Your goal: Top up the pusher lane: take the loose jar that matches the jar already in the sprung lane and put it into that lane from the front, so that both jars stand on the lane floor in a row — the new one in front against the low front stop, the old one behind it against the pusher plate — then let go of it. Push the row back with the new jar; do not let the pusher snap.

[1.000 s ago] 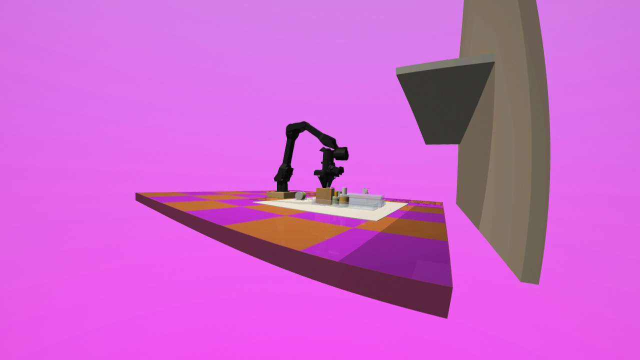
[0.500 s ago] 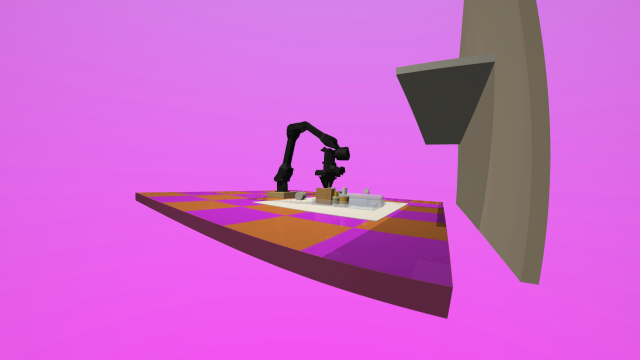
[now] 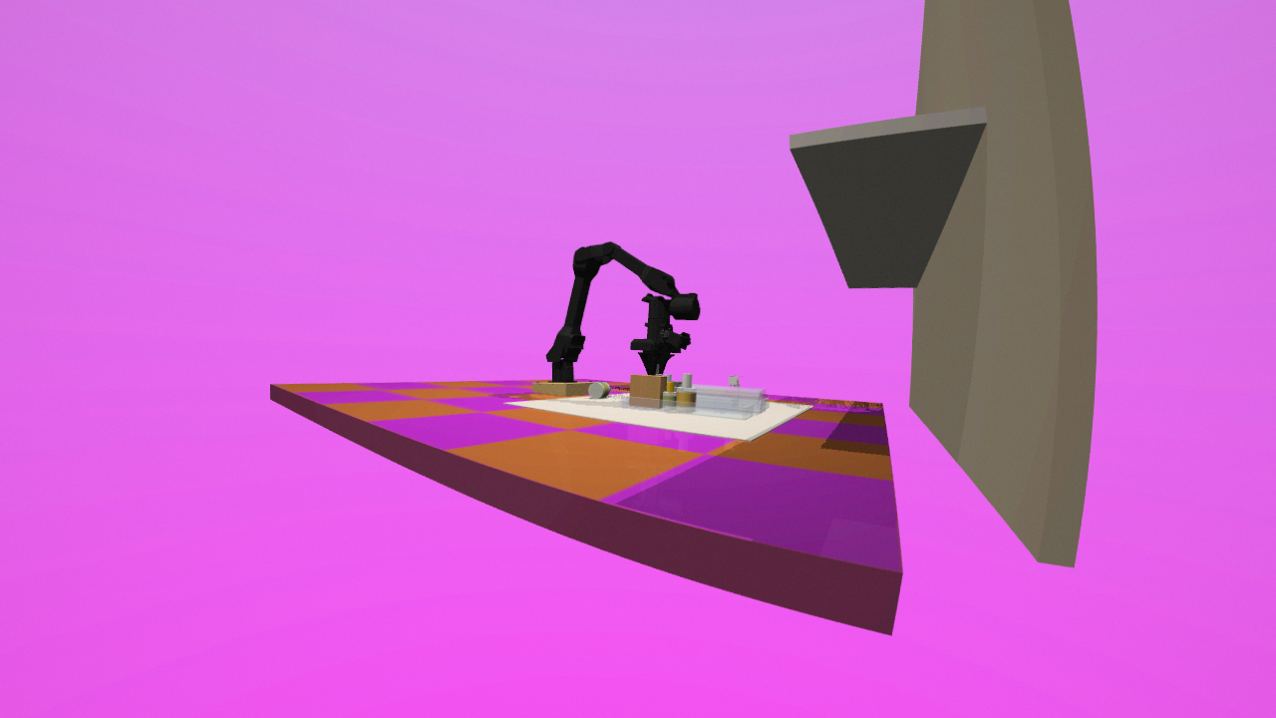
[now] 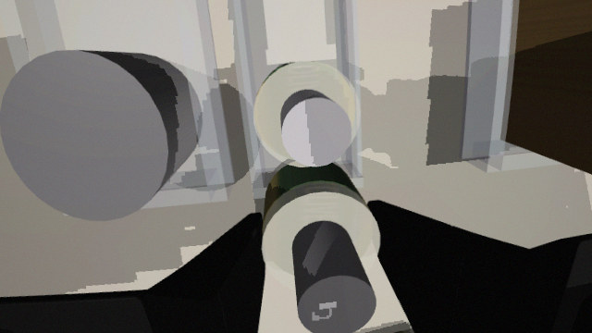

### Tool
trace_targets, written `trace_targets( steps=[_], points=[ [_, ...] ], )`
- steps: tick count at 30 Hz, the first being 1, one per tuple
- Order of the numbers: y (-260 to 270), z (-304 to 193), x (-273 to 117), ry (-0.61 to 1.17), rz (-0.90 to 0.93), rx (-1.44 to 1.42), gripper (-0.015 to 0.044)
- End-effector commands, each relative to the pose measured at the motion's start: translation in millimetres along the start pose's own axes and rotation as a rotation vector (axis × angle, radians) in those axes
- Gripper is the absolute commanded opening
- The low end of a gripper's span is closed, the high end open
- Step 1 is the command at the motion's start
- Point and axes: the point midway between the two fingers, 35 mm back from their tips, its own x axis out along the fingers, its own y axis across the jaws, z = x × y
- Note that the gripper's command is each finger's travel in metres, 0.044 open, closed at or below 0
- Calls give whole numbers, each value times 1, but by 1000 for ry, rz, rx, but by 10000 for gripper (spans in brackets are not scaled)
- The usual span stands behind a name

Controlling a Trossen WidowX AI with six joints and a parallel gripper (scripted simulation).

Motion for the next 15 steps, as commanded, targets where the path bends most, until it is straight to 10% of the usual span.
trace_targets(
  steps=[1,15],
  points=[
    [0,9,1,-15,-3,-3,0],
    [0,15,1,-16,-3,-3,0]
  ],
)
